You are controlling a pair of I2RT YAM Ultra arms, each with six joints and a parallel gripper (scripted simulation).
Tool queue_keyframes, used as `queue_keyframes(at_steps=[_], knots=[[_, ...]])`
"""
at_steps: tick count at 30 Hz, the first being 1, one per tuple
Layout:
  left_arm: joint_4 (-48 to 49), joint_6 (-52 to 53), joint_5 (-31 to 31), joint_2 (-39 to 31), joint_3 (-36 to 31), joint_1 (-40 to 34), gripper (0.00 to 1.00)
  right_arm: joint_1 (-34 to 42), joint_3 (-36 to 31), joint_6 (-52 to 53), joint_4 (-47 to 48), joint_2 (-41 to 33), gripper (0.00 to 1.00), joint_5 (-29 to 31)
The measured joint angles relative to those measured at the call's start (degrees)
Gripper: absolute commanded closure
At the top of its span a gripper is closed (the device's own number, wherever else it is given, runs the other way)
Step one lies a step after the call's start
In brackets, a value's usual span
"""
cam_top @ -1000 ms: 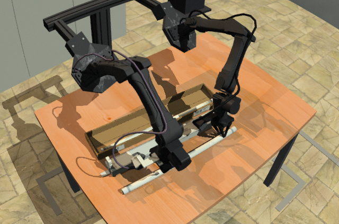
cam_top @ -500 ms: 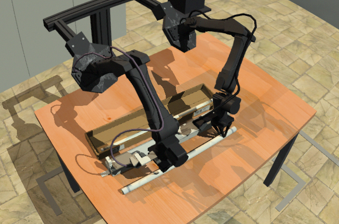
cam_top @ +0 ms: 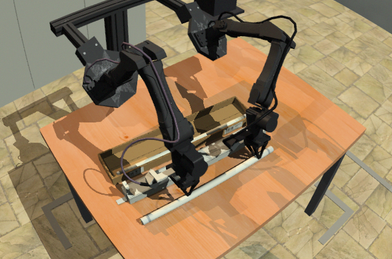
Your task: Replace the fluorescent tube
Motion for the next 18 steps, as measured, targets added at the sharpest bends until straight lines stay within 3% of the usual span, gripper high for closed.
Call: queue_keyframes(at_steps=[4, 18], knots=[[0.00, 0.00, 0.00, 0.00, 0.00, 0.00, 0.89, 0.07, -4.55, -0.15, 4.28, -2.10, 0.51, 0.17], [0.00, 0.00, 0.00, 0.00, 0.00, 0.00, 0.89, -0.11, -4.66, -0.39, 8.31, 1.40, 0.51, 0.20]])
